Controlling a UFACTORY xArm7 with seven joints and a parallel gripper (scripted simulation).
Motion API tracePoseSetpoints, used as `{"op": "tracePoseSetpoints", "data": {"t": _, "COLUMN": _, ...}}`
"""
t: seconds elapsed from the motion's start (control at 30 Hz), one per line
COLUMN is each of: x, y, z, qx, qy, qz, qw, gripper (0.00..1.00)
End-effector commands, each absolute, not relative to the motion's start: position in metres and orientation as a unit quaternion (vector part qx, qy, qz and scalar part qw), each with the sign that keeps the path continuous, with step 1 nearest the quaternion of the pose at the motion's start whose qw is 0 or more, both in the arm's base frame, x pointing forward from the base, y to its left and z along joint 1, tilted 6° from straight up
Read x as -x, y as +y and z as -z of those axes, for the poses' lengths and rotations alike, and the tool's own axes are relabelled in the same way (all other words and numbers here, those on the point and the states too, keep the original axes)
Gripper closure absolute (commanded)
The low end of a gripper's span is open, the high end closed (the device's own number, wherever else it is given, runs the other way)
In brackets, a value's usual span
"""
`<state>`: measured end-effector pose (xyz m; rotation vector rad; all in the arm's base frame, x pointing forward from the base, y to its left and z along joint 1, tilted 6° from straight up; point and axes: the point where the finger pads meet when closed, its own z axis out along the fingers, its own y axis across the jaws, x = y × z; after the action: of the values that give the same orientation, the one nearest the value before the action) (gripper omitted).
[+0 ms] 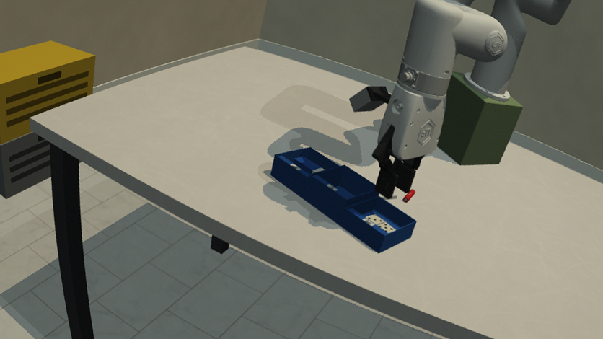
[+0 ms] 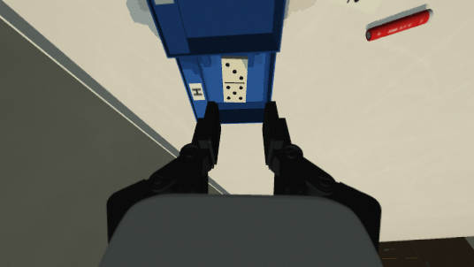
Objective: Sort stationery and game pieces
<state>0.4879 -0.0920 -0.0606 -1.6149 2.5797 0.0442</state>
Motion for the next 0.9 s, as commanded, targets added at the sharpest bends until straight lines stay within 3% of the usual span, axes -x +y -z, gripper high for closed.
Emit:
{"op": "tracePoseSetpoints", "data": {"t": 0.0, "x": -0.455, "y": -0.102, "z": 0.062, "qx": 0.462, "qy": 0.886, "qz": -0.017, "qw": 0.049, "gripper": 0.59}}
{"op": "tracePoseSetpoints", "data": {"t": 0.3, "x": -0.382, "y": -0.12, "z": 0.068, "qx": 0.342, "qy": 0.938, "qz": -0.026, "qw": 0.041, "gripper": 0.59}}
{"op": "tracePoseSetpoints", "data": {"t": 0.87, "x": -0.382, "y": -0.12, "z": 0.068, "qx": 0.113, "qy": 0.992, "qz": -0.037, "qw": 0.04, "gripper": 0.59}}
